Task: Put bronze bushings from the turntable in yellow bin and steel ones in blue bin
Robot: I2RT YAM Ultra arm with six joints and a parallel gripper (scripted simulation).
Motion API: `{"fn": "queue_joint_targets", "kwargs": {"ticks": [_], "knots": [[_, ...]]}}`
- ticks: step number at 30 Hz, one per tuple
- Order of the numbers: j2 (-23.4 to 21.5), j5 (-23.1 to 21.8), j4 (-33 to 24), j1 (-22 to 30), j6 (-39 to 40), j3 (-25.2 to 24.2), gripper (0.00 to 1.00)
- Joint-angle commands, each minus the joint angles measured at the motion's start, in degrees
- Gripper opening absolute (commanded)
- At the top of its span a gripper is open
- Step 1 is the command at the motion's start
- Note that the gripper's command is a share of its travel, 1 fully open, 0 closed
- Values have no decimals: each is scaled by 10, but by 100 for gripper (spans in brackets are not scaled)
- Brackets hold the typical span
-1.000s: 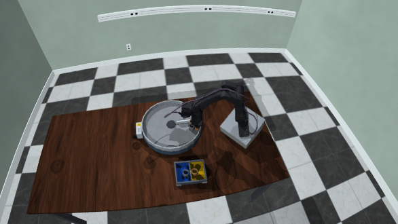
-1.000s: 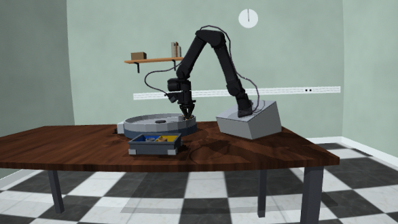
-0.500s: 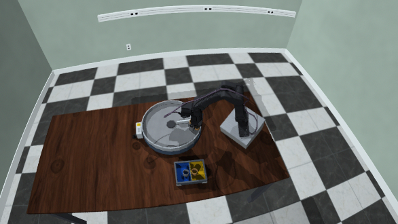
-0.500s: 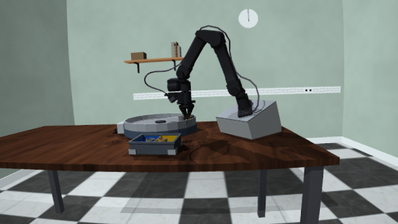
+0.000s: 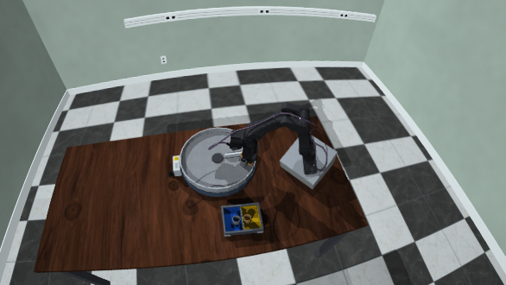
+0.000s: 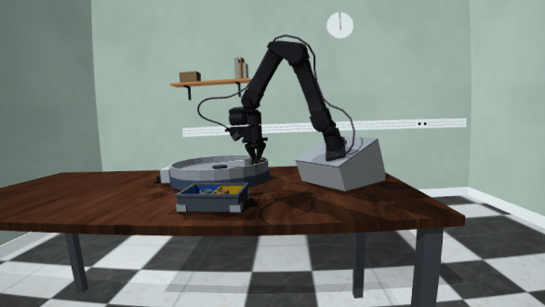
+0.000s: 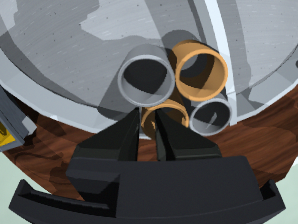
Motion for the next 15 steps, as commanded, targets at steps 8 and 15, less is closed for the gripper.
{"fn": "queue_joint_targets", "kwargs": {"ticks": [8, 15], "knots": [[-3, 2, 11, 0, 4, -7, 14], [6, 2, 13, 3, 5, -4, 14]]}}
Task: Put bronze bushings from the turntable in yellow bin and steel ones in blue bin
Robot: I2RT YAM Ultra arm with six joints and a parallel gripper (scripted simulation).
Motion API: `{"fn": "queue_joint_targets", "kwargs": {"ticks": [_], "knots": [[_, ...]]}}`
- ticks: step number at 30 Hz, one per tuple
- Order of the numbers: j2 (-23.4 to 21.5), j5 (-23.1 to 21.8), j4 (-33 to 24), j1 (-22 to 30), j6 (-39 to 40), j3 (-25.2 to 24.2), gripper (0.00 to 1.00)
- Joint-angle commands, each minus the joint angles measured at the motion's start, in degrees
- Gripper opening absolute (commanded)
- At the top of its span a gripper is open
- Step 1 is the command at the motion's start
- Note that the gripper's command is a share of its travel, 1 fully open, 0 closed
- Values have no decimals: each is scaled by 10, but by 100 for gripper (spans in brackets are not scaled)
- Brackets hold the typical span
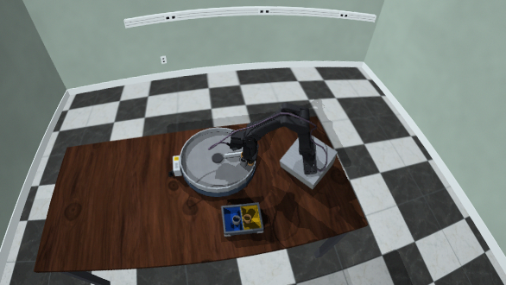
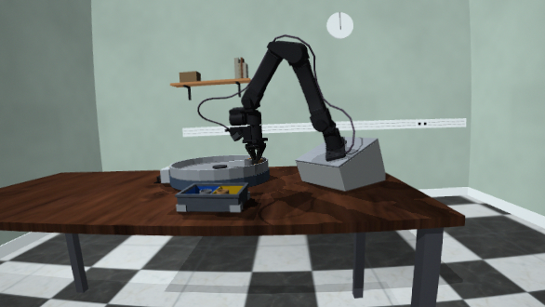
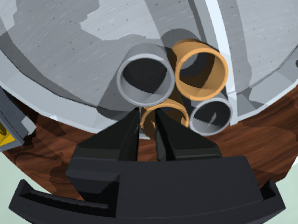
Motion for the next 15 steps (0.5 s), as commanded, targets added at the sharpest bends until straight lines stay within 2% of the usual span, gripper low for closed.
{"fn": "queue_joint_targets", "kwargs": {"ticks": [1, 15], "knots": [[3, 2, 13, 4, 5, -2, 14], [-4, 3, 13, 0, 4, -5, 14]]}}
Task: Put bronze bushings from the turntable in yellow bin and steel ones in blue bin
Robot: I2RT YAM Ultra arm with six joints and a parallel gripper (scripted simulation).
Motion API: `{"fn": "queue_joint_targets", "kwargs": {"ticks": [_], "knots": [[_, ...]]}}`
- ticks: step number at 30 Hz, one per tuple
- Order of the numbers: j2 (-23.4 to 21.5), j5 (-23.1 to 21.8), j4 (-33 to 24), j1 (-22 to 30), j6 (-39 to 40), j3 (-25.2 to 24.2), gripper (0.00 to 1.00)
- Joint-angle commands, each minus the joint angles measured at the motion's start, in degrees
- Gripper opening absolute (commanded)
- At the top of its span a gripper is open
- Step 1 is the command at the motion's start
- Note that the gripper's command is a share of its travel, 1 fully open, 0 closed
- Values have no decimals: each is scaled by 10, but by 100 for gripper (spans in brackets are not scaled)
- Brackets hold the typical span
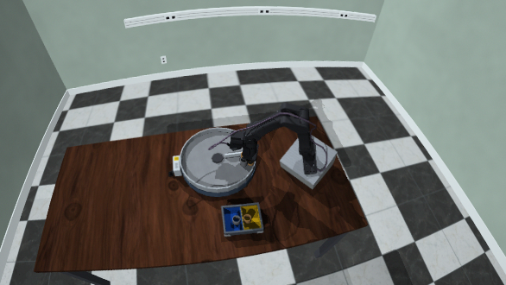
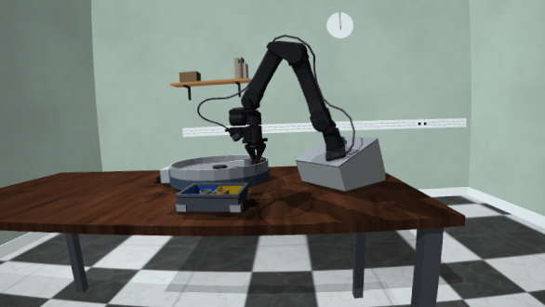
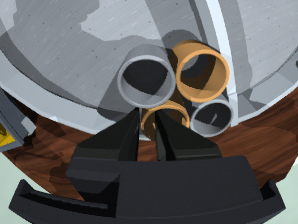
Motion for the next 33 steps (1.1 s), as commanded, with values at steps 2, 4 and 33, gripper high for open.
{"fn": "queue_joint_targets", "kwargs": {"ticks": [2, 4, 33], "knots": [[-6, 3, 11, -1, 4, -5, 14], [-6, 3, 11, -1, 4, -5, 14], [-2, 6, 10, -5, 2, -5, 0]]}}
